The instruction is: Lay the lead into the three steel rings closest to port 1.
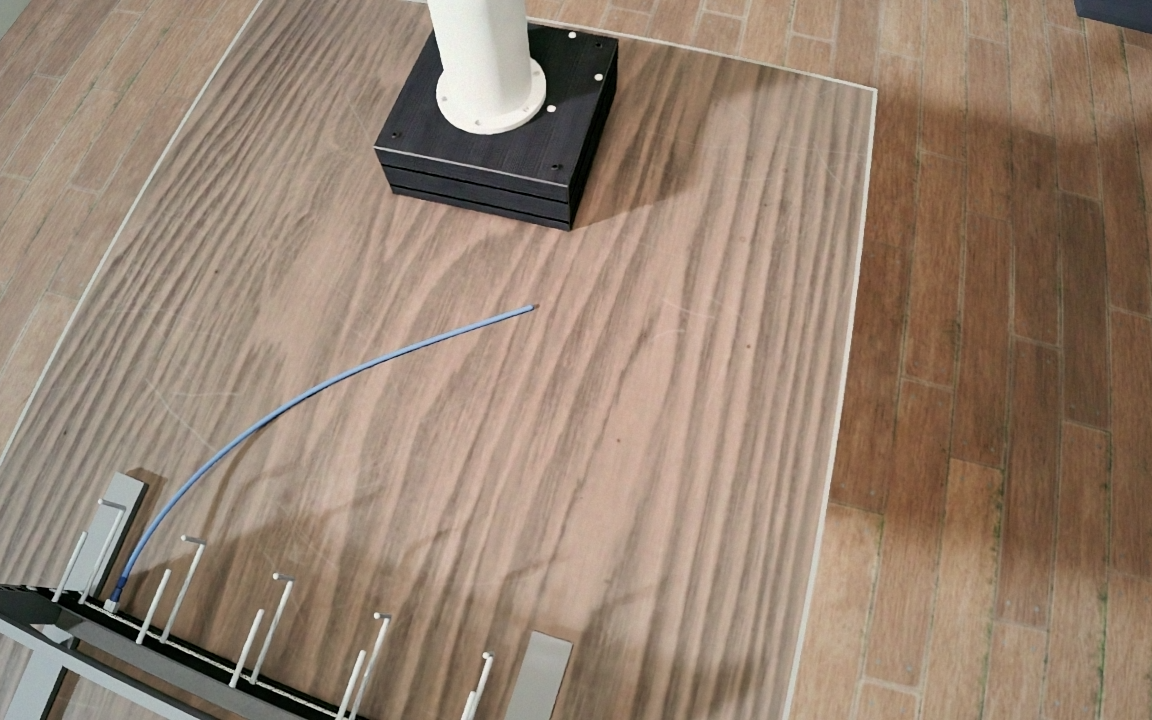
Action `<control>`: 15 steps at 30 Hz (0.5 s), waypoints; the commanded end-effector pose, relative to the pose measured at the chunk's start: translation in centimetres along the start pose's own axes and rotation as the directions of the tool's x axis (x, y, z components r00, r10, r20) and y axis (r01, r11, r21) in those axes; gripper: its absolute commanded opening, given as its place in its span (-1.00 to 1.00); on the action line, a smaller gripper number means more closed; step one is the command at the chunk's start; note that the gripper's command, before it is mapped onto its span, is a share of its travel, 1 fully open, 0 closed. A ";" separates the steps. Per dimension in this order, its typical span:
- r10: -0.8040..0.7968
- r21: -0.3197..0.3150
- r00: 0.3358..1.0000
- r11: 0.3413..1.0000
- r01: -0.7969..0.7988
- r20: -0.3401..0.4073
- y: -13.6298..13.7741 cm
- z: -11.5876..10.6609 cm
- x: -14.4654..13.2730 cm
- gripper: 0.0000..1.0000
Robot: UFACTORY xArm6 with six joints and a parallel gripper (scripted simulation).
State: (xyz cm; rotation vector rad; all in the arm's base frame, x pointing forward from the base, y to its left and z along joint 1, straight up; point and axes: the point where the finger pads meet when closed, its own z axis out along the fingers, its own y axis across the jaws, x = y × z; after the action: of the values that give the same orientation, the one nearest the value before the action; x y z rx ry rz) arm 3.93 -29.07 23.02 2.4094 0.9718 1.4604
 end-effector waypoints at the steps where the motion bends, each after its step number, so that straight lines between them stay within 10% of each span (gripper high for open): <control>1: -0.002 0.000 1.000 1.000 0.002 0.002 0.1 -0.1 0.0 1.00; 7: -0.026 0.022 1.000 0.999 0.026 0.012 -0.2 0.7 0.3 1.00; 15: -0.221 0.206 0.973 0.957 0.203 0.068 -2.6 6.8 2.3 1.00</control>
State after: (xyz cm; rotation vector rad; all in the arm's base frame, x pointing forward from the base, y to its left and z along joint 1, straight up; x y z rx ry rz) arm 6.86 -26.17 21.21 2.3952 1.2176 1.3425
